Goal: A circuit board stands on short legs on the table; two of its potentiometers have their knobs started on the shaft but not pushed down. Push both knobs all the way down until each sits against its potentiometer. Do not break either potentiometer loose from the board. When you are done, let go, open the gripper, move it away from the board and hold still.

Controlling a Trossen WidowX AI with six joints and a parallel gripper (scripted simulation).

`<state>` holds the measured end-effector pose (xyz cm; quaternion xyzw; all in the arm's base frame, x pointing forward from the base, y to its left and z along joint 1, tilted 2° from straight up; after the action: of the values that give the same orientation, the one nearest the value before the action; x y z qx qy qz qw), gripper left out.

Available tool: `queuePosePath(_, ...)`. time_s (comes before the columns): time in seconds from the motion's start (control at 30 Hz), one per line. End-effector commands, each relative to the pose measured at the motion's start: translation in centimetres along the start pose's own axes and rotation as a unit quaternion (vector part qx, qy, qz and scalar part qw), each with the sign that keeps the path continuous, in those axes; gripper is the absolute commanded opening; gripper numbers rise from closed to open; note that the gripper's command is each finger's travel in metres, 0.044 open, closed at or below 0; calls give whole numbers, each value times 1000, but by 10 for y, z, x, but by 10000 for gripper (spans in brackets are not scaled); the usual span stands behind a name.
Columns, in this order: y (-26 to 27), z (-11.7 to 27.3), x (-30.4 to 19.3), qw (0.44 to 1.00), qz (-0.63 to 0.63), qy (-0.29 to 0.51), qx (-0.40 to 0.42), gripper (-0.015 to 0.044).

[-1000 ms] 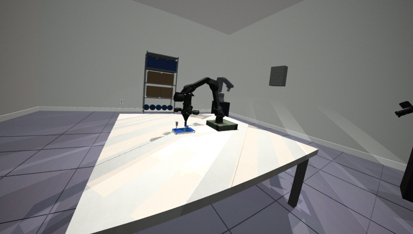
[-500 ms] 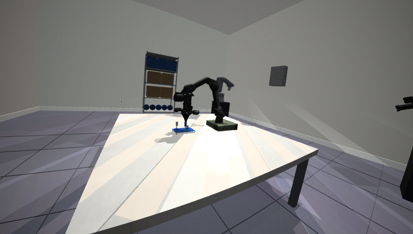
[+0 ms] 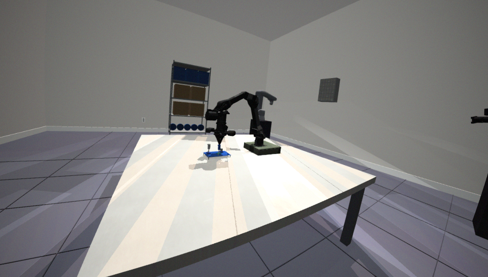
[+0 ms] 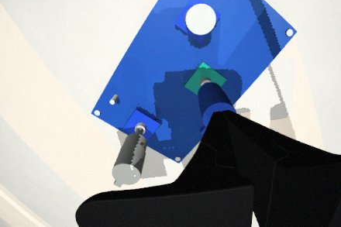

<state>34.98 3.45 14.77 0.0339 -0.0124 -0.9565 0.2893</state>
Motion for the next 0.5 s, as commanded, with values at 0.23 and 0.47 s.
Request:
queuePosePath(0.23,1,-7,0,1000,2,-1,2,0)
queuePosePath(0.47,1,-9,0,1000,2,-1,2,0)
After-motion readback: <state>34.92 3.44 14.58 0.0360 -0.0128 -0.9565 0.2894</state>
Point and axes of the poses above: the point midway between the two fingers, 35 mm back from their tips, its own z axis back along the fingers, its own y axis across the jaws, x = y × z, the point moved 6 cm from there along z, back along the fingers, and after that the axes turned 12 degrees about -z, right-handed, at the moved point
